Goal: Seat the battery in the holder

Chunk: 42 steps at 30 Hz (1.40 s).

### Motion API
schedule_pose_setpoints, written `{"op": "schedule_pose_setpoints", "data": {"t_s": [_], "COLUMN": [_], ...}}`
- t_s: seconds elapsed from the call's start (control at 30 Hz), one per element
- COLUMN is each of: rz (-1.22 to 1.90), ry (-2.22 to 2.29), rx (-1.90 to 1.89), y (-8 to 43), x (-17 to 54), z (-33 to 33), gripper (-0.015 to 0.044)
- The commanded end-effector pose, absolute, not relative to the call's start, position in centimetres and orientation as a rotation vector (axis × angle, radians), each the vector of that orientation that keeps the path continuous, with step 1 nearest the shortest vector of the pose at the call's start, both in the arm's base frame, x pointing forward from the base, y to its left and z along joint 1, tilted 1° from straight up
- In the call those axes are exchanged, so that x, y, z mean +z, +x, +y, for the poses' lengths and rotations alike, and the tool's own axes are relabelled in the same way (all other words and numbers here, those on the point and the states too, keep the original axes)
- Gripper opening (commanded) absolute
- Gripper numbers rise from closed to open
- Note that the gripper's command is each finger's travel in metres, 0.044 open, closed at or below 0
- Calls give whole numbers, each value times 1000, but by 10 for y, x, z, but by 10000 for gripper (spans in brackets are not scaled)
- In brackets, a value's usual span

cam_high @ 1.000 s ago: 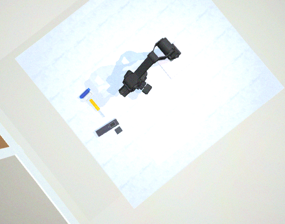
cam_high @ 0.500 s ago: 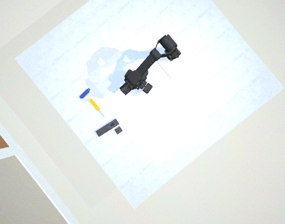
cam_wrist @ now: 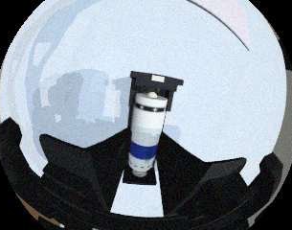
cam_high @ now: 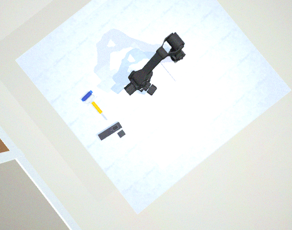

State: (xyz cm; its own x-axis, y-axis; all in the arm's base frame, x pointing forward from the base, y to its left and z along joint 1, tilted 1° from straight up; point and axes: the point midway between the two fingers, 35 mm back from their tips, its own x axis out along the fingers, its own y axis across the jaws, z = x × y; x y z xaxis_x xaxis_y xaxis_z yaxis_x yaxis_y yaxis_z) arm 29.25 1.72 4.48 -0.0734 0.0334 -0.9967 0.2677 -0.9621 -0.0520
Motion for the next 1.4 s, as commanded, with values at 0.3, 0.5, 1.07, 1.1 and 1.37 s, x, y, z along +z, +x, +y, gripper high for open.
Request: {"op": "schedule_pose_setpoints", "data": {"t_s": [0.3,0.5,1.07,1.1,1.37], "rz": [351,351,348,348,347], "ry": [2088,2088,2081,2081,2082], "rx": [-2099,-2099,-2102,-2102,-2101], "y": [298,298,286,285,282], "x": [45,45,44,44,43], "z": [19,19,16,16,15], "gripper": [83,83,83,83,83]}}
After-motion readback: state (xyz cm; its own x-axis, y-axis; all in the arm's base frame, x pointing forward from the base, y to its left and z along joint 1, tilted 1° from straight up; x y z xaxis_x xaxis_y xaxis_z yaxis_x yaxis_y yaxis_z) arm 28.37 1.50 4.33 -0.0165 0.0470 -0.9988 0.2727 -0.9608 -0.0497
